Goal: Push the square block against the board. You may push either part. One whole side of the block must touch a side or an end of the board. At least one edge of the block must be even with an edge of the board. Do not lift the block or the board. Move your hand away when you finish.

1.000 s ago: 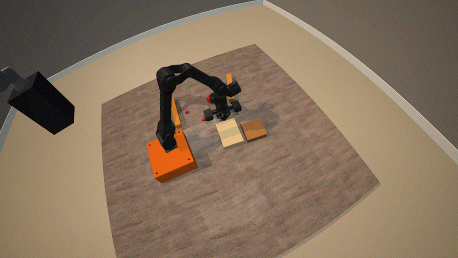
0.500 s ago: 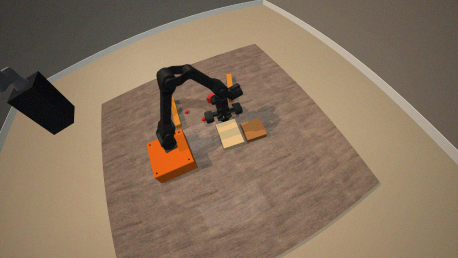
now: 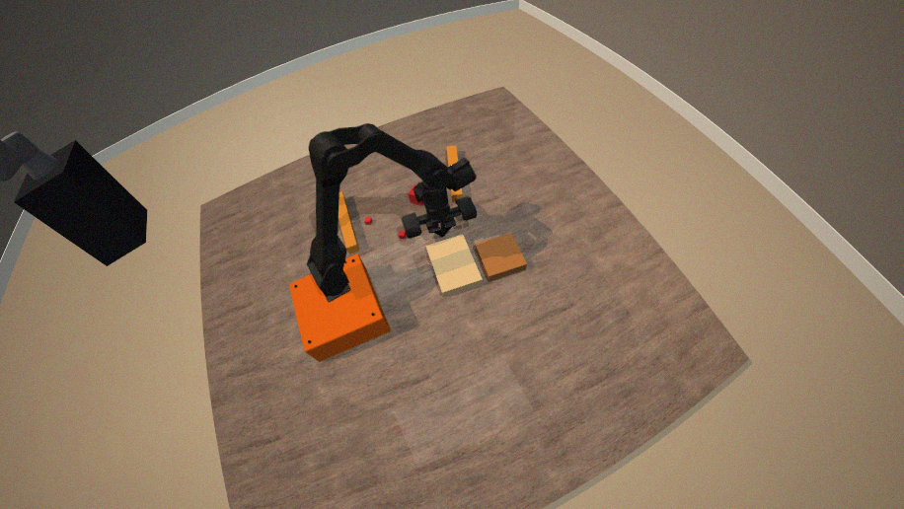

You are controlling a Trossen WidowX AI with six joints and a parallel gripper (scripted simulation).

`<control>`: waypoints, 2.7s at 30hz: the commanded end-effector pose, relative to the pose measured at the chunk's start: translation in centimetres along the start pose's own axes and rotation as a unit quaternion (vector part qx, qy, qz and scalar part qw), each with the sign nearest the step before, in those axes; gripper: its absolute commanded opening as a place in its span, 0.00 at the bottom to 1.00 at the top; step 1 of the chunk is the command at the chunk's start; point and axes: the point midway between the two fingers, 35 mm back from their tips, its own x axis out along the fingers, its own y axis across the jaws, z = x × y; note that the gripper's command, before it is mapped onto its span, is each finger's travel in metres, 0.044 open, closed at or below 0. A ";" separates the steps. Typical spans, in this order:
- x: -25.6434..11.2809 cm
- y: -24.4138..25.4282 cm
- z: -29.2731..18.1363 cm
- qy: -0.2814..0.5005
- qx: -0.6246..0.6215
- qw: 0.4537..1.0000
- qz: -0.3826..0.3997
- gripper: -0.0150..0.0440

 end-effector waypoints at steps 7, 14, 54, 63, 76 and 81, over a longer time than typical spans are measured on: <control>0.2 0.1 1.7 0.003 0.001 1.000 0.003 0.25; 0.2 0.1 2.8 0.002 0.001 1.000 0.003 0.25; -5.6 3.1 -6.6 0.006 0.408 0.913 0.000 0.25; -5.6 5.1 -9.4 0.008 0.543 0.840 -0.001 0.25; -5.5 8.1 -12.5 0.010 0.707 0.708 -0.002 0.25; -5.5 8.2 -12.5 0.010 0.709 0.706 -0.002 0.25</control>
